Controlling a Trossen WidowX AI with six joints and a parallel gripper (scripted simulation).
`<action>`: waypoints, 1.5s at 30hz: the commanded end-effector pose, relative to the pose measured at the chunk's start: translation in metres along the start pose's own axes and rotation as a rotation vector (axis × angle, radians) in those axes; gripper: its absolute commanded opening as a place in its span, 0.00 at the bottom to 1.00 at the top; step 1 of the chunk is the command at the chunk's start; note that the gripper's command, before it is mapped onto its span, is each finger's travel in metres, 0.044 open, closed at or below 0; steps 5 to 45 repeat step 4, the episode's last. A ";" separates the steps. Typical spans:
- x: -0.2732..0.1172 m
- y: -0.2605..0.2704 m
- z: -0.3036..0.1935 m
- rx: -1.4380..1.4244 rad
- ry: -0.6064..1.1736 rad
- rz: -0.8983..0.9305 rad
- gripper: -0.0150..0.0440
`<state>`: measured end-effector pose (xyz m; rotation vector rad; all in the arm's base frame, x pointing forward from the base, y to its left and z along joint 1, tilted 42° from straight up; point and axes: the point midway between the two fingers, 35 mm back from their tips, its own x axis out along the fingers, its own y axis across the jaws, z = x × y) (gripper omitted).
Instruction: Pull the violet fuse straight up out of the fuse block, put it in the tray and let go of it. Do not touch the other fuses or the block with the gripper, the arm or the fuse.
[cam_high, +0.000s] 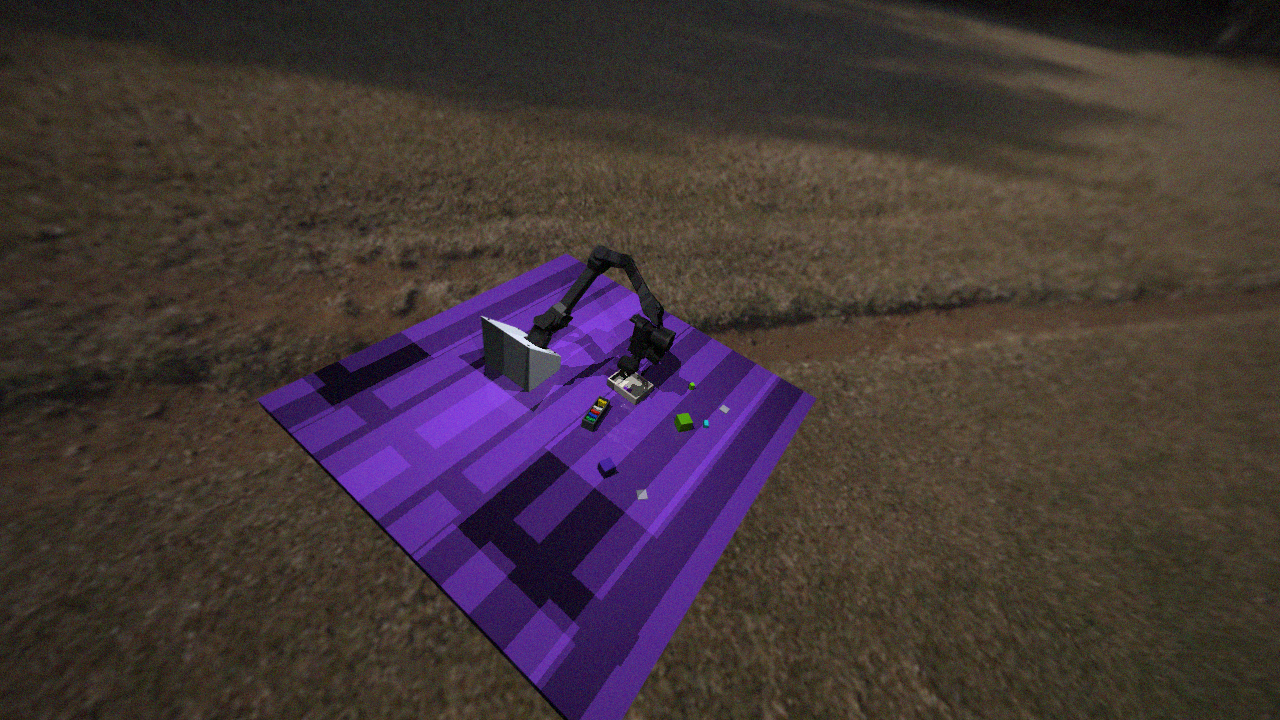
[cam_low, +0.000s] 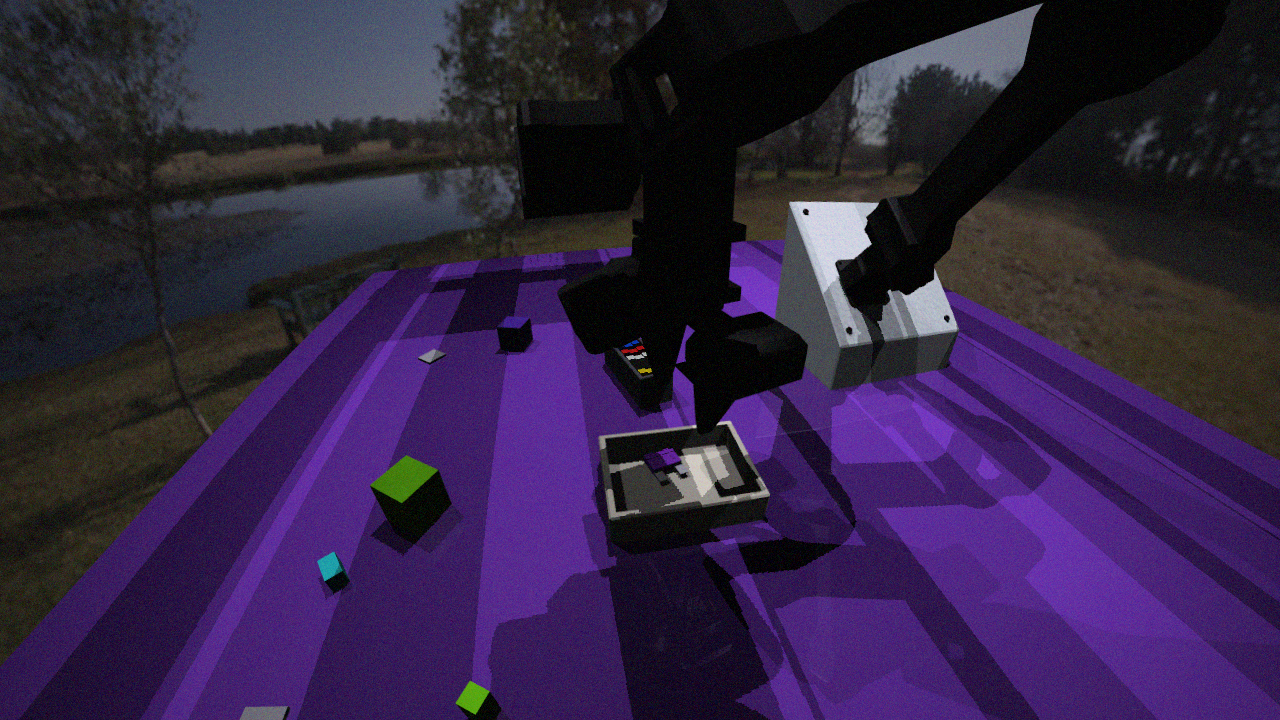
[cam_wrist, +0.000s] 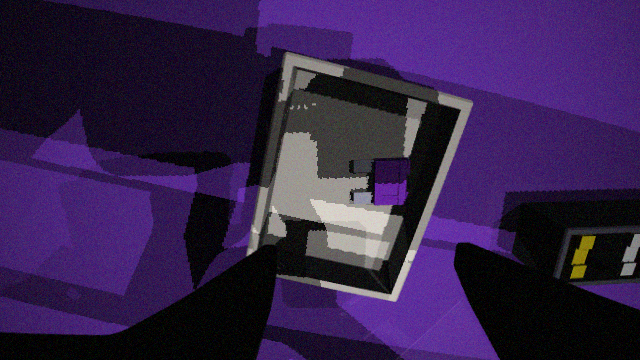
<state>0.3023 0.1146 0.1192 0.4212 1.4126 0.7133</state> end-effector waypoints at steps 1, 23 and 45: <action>0.000 0.000 0.000 0.001 0.000 0.000 0.81; 0.000 0.000 0.000 0.001 0.000 0.000 0.81; 0.000 0.000 0.000 0.001 0.000 0.000 0.81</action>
